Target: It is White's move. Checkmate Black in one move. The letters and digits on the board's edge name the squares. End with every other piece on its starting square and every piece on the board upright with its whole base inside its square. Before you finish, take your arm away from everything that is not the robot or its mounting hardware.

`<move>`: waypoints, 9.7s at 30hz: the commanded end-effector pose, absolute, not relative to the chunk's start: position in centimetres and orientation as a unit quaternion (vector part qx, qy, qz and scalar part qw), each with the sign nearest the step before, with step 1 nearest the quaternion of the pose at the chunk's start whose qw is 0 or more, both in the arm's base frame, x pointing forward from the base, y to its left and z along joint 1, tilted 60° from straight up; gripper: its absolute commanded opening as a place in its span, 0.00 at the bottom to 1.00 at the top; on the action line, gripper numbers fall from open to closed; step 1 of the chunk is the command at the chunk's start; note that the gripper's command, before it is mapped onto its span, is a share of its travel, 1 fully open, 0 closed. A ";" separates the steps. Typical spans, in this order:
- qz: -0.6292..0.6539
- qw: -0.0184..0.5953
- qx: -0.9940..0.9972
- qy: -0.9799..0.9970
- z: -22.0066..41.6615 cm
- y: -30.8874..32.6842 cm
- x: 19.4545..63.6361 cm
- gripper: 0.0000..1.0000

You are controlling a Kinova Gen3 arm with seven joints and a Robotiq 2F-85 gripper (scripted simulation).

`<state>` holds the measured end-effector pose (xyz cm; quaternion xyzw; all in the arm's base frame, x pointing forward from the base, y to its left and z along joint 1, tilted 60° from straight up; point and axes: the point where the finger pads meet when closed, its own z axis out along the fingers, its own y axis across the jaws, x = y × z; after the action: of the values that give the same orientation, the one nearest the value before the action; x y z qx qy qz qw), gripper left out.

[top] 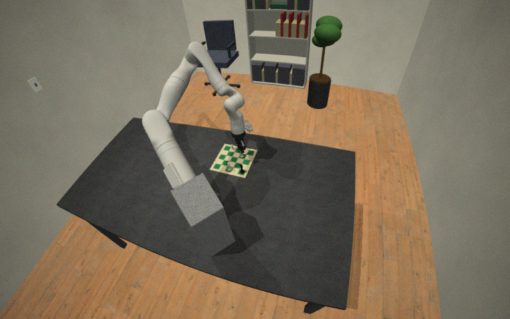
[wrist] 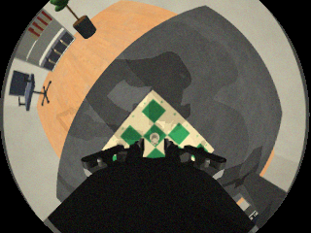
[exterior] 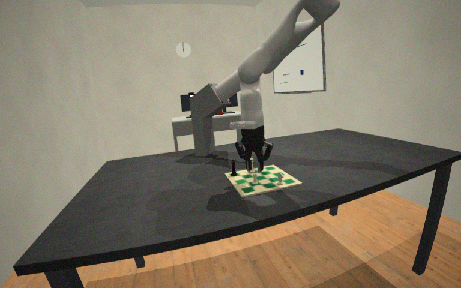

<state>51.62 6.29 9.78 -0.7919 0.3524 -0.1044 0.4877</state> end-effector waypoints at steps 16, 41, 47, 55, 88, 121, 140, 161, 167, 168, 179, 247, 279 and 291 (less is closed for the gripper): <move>-0.104 0.488 -0.792 0.353 9.6 6.5 51.8 0.37; -0.104 0.488 -0.792 0.353 9.6 6.5 51.8 0.37; -0.104 0.488 -0.792 0.353 9.6 6.5 51.8 0.37; -0.104 0.488 -0.792 0.353 9.6 6.5 51.8 0.37; -0.104 0.488 -0.792 0.353 9.6 6.5 51.8 0.37; -0.104 0.488 -0.792 0.353 8.2 8.3 53.1 0.37; -0.104 0.488 -0.792 0.353 8.0 8.7 53.4 0.37; -0.104 0.488 -0.792 0.353 8.0 8.7 53.4 0.37; -0.104 0.488 -0.792 0.353 8.0 8.7 53.4 0.00; -0.104 0.488 -0.792 0.353 8.0 8.7 53.4 0.00; -0.104 0.488 -0.792 0.353 8.0 8.7 53.4 0.00; -0.115 0.484 -0.801 0.333 10.2 -1.1 49.1 0.00; -0.116 0.485 -0.800 0.333 7.4 2.8 52.1 0.00; -0.116 0.485 -0.800 0.333 5.6 5.3 54.1 0.00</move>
<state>53.99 4.78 6.03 -0.7999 0.3341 -0.1194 0.4841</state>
